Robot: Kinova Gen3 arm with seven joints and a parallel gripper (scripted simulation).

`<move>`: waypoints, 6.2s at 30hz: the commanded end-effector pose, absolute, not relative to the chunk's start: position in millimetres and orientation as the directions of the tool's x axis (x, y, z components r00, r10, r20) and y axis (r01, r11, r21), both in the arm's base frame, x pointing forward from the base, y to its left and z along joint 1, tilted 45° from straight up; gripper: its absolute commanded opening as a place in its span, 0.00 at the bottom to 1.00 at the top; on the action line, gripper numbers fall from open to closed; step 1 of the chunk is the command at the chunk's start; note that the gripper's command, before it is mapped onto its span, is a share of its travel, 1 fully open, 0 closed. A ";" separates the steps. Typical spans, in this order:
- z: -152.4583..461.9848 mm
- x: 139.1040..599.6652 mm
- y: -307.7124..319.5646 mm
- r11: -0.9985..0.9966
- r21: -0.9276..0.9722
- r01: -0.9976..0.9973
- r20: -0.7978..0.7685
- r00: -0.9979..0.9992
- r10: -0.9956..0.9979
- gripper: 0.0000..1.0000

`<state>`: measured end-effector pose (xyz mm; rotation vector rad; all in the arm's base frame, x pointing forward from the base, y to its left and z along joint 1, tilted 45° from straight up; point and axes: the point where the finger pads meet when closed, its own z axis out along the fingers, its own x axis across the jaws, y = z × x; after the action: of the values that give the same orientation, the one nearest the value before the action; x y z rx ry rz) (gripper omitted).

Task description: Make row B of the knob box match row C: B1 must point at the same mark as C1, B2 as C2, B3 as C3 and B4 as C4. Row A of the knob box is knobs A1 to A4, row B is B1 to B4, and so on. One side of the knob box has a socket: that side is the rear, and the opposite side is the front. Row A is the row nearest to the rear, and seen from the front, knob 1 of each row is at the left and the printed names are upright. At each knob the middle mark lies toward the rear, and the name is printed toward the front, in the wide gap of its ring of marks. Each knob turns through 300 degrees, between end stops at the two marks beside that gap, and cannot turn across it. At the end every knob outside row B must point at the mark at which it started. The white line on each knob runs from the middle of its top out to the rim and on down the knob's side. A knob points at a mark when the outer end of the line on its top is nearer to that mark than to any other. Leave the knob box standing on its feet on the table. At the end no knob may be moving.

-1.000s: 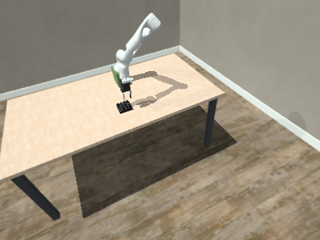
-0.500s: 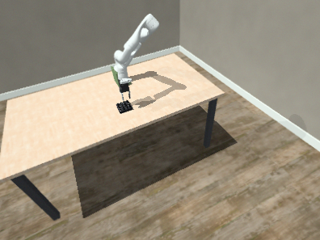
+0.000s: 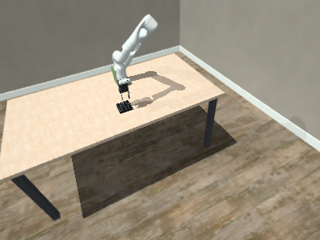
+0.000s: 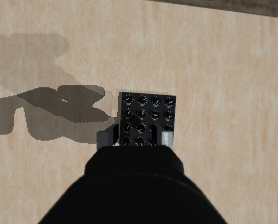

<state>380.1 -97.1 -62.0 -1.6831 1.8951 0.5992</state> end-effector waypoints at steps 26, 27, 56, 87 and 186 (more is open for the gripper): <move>-72.7 375.0 -104.2 0.151 -0.001 -0.988 -0.675 -0.111 -0.729 1.00; -72.7 375.0 -104.2 0.151 -0.001 -0.988 -0.675 -0.111 -0.729 1.00; -79.7 371.5 -108.1 0.168 0.012 -0.986 -0.696 -0.129 -0.707 1.00; -81.9 370.4 -109.2 0.173 0.016 -0.985 -0.702 -0.134 -0.700 1.00; -81.6 356.3 -106.7 0.173 0.016 -0.985 -0.702 -0.135 -0.699 1.00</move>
<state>359.6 -105.9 -82.5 -1.5901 1.8953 0.6680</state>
